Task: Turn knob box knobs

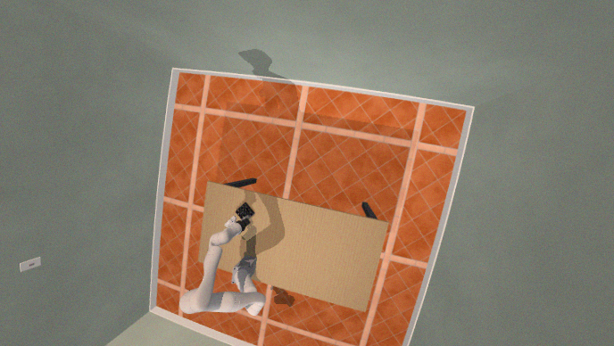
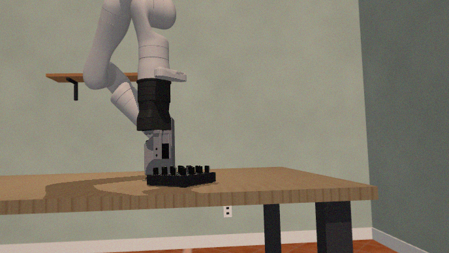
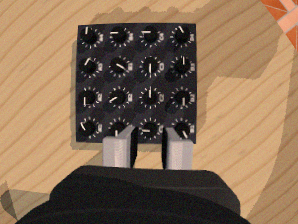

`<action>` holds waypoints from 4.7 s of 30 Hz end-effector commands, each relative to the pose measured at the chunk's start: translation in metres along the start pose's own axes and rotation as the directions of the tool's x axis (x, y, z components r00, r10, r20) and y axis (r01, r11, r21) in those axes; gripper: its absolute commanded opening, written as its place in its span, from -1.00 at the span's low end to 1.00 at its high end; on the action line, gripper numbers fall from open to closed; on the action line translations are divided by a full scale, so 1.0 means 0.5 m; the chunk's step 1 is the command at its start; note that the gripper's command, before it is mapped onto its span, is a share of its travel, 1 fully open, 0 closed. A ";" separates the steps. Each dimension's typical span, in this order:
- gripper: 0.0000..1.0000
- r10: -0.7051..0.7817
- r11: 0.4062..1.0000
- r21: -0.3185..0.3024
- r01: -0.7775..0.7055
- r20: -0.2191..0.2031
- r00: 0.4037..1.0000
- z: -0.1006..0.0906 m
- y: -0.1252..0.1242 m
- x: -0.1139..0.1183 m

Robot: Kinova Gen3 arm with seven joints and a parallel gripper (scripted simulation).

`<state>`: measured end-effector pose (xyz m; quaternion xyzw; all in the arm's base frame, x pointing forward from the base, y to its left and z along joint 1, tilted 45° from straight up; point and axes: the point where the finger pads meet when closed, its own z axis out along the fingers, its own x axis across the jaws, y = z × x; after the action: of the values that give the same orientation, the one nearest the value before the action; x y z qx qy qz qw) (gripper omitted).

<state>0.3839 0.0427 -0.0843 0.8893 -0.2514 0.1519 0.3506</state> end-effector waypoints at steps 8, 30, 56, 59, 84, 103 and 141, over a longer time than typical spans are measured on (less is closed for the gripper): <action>-0.07 0.009 1.000 0.013 -0.009 -0.003 1.000 -0.026 -0.009 0.001; -0.07 -0.103 0.995 0.006 0.103 0.002 0.995 -0.027 -0.011 -0.006; -0.07 -0.897 0.441 0.005 0.897 0.015 0.441 -0.044 -0.008 -0.026; -0.07 -0.951 0.308 0.004 0.951 0.005 0.308 -0.049 -0.011 -0.021; -0.07 -0.997 -0.077 -0.010 0.997 -0.019 -0.077 -0.065 -0.014 -0.001; -0.07 -0.997 -0.077 -0.010 0.997 -0.019 -0.077 -0.065 -0.014 -0.001; -0.07 -0.997 -0.078 -0.009 0.997 -0.016 -0.078 -0.041 -0.012 -0.002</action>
<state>0.3826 0.0656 -0.0722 0.7901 0.4833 -0.1451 0.3480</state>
